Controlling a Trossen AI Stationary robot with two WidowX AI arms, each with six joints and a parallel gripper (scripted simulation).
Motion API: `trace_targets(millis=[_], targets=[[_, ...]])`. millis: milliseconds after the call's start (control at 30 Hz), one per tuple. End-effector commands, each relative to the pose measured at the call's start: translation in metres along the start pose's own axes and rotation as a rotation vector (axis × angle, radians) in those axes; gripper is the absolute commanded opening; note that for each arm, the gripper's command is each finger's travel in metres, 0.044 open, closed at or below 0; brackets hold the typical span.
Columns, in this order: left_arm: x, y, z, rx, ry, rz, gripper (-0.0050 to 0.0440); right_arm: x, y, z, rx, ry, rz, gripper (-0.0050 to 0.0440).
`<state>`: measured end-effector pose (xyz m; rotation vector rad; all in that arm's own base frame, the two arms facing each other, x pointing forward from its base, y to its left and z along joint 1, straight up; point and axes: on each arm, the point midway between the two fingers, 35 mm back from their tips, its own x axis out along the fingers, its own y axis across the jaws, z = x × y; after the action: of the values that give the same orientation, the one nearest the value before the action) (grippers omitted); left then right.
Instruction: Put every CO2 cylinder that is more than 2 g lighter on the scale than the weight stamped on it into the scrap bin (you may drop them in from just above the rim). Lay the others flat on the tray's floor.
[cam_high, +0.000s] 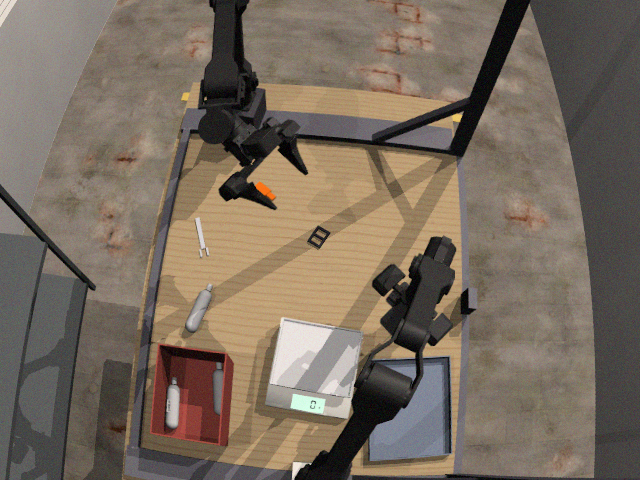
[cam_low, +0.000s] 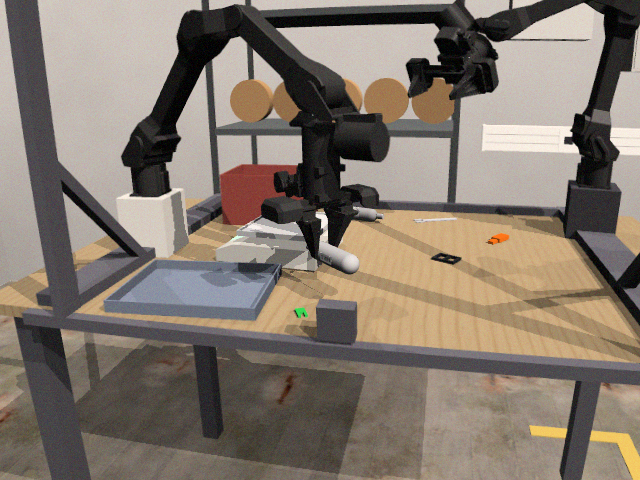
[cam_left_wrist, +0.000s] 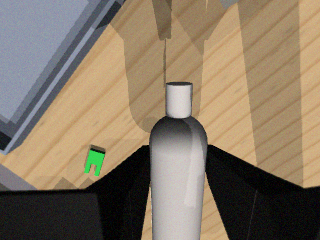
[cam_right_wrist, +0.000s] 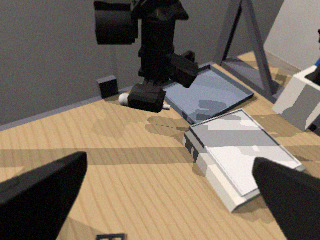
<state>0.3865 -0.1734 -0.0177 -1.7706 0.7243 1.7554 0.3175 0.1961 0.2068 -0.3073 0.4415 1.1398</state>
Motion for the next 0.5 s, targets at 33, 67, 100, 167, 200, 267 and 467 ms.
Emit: trace_targets(millis=[33,67,100,167,200,267,467], targets=[[-0.047,-0.003,-0.007,-0.008,0.041,-0.014,-0.0005,0.004,-0.002,-0.003,-0.096,0.011,-0.019,0.044],[-0.059,-0.003,-0.006,-0.008,0.041,-0.014,-0.0013,0.005,-0.004,-0.004,-0.153,0.018,-0.03,0.044],[-0.071,-0.004,-0.005,-0.008,0.041,-0.014,-0.002,0.007,-0.005,-0.006,-0.221,0.026,-0.043,0.044],[-0.088,-0.005,-0.001,-0.003,0.041,-0.015,-0.0035,0.011,-0.008,-0.01,-0.345,0.044,-0.065,0.044],[-0.089,-0.004,0.005,-0.002,0.031,-0.011,-0.0043,0.012,-0.01,-0.011,-0.396,0.052,-0.074,0.044],[-0.093,-0.006,0.011,-0.002,0.032,-0.012,-0.005,0.015,-0.012,-0.014,-0.492,0.068,-0.089,0.044],[-0.092,-0.008,0.031,-0.002,0.023,-0.009,-0.005,0.02,-0.017,-0.019,-0.698,0.108,-0.119,0.044]])
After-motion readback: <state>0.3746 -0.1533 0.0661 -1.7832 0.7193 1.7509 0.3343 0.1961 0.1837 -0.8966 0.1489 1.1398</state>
